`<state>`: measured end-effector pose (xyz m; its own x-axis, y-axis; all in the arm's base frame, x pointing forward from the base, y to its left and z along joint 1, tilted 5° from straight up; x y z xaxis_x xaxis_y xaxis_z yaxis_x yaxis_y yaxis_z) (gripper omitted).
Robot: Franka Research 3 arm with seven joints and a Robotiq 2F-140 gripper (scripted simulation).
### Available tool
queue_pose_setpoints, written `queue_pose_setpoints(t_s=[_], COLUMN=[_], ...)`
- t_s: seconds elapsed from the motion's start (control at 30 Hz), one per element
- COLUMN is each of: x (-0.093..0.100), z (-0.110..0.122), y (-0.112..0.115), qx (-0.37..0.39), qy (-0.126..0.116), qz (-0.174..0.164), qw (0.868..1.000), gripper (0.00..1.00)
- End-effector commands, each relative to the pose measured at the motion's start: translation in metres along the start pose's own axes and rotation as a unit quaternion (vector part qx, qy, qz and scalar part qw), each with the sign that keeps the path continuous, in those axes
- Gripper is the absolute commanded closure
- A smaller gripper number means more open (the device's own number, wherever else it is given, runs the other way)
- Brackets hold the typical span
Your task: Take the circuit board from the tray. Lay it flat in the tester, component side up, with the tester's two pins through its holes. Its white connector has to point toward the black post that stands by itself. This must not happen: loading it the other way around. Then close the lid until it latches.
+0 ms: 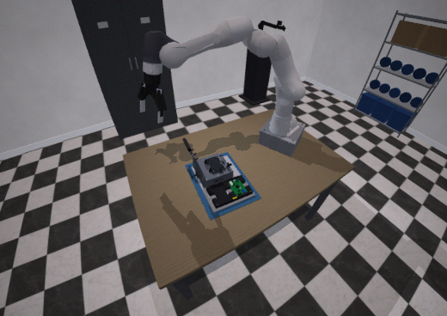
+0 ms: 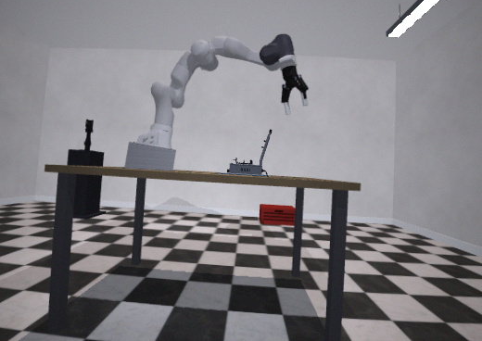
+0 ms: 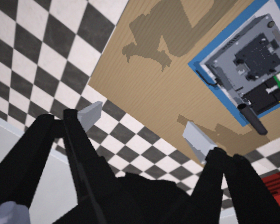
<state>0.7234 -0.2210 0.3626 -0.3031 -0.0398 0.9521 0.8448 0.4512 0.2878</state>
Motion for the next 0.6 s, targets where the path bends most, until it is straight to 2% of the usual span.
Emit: queue_pose_setpoints(t_s=[0.0,0.13,0.17,0.57], x=[0.007,0.007,0.019,0.019], z=[0.018,0.018,0.038,0.038], y=[0.0,0.0,0.006,0.006], qx=[0.105,0.105,0.17,0.17], qy=[0.015,0.015,0.025,0.025], qz=[0.011,0.011,0.016,0.016], qw=[0.994,0.994,0.985,0.985], gripper=[0.0,0.0,0.0,0.0])
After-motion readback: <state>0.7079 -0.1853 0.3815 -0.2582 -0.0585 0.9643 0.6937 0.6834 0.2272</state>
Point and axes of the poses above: the point where the finger pads meet when closed, its own x axis back along the fingers, its own z axis across the jaws, y = z × x, the point moved 8 cm from there along x, back along the fingers, and after that the axes turned 4 degrees about x, right-handed, at the moved point
